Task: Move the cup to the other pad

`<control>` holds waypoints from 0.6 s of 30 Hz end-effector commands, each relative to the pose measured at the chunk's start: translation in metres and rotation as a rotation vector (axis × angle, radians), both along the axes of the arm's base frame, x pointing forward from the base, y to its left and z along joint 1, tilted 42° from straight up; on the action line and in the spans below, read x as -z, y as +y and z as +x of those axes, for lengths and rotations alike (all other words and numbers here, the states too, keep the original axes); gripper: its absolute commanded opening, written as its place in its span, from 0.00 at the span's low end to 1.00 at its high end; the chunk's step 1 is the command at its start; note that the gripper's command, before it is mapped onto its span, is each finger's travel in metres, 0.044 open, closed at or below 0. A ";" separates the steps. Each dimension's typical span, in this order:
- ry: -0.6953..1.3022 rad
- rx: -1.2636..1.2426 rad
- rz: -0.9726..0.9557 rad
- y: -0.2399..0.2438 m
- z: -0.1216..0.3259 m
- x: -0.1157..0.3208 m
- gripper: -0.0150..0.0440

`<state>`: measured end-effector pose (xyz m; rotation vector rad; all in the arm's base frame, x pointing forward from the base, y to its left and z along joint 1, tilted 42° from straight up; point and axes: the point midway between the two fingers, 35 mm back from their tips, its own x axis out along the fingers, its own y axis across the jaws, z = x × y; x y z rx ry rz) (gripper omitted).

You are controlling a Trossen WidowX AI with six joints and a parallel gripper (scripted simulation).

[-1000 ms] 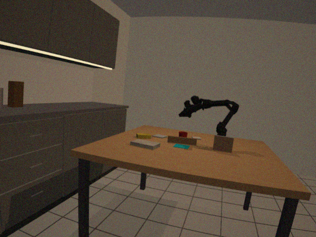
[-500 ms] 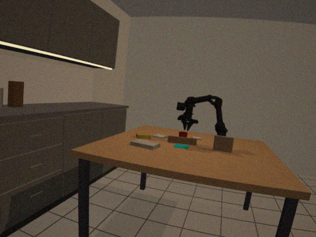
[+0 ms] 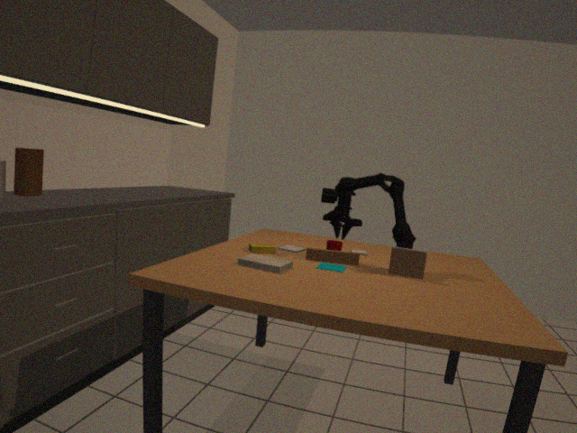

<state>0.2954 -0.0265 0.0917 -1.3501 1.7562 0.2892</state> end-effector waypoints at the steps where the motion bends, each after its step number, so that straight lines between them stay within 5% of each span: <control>1: 0.010 -0.003 -0.005 -0.005 -0.002 0.005 0.50; 18: 0.009 -0.003 -0.006 -0.023 -0.002 0.026 0.50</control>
